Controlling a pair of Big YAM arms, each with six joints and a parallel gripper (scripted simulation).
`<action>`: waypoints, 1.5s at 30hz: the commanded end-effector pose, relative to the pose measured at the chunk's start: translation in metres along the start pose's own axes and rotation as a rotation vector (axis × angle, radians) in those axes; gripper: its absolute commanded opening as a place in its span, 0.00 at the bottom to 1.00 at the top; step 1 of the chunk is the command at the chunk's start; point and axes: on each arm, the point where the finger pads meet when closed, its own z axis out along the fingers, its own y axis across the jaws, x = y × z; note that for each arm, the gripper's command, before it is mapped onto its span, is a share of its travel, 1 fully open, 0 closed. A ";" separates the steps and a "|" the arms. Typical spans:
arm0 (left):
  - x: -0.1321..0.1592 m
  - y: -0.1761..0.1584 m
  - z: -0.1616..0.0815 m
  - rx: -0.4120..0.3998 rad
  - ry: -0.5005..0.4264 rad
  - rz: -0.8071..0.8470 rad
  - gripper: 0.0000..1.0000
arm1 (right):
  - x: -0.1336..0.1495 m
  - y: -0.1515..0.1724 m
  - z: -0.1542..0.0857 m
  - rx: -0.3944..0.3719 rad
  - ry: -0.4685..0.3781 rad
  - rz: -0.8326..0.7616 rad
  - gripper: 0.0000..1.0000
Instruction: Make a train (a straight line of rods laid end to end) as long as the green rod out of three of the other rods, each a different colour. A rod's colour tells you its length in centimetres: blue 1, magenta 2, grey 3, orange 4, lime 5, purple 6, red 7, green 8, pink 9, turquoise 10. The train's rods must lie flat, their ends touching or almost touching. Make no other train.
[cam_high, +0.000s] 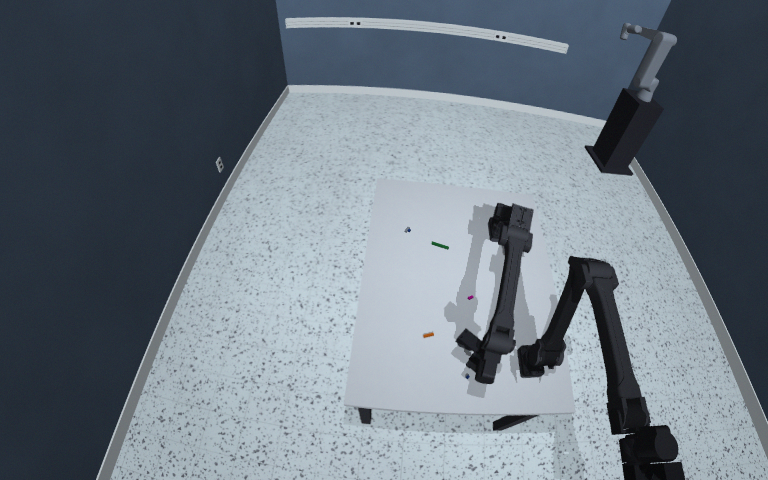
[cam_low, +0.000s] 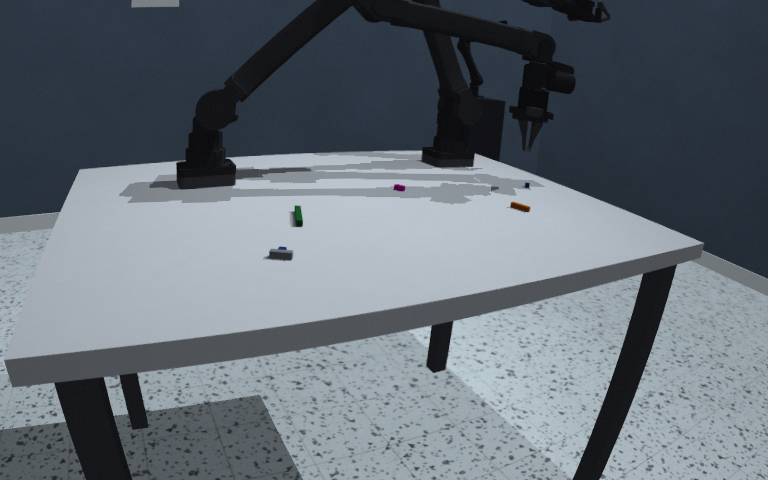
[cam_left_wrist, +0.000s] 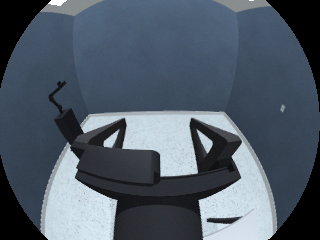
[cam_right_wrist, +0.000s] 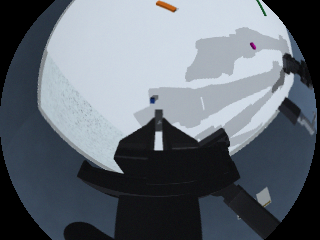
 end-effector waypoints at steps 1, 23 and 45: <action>-0.014 0.005 -0.004 -0.011 -0.033 -0.011 1.00 | -0.020 0.025 -0.066 -0.091 0.041 0.060 0.04; -0.014 0.005 -0.004 -0.011 -0.033 -0.011 1.00 | -0.015 0.012 0.013 -0.009 0.002 0.041 0.04; -0.014 0.005 -0.004 -0.011 -0.033 -0.011 1.00 | -0.011 0.022 0.053 -0.053 0.023 0.041 0.04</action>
